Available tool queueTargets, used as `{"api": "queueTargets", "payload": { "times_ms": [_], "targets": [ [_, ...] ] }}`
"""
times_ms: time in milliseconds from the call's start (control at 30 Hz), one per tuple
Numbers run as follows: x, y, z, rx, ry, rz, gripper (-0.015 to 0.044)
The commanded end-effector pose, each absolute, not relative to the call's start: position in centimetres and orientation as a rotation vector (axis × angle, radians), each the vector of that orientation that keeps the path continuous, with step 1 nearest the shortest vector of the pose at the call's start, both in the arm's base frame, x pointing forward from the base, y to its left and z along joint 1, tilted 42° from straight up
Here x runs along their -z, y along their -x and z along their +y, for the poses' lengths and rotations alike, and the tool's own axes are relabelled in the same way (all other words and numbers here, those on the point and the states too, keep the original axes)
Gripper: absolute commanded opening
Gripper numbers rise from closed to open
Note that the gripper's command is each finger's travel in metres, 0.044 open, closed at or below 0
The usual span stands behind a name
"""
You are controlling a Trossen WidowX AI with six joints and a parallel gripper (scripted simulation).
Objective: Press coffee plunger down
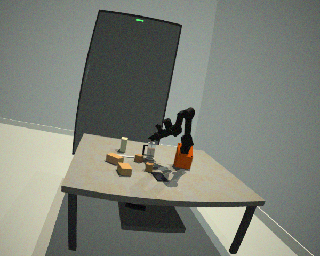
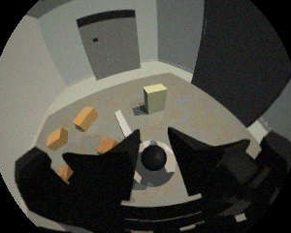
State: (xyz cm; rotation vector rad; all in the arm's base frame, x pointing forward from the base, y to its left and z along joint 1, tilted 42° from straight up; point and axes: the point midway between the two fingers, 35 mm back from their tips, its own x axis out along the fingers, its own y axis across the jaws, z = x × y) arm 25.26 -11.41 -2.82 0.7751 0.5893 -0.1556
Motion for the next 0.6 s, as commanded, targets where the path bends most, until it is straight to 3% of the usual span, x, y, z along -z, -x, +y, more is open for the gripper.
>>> {"api": "queueTargets", "payload": {
  "times_ms": [0,200,567],
  "targets": [
    [2.8,-25.2,-11.5,0.16,-0.773,0.589,0.0273],
    [2.8,-25.2,-11.5,0.16,-0.773,0.589,0.0431],
    [-0.1,-24.2,-13.9,0.161,-0.774,0.608,0.044]
  ]
}}
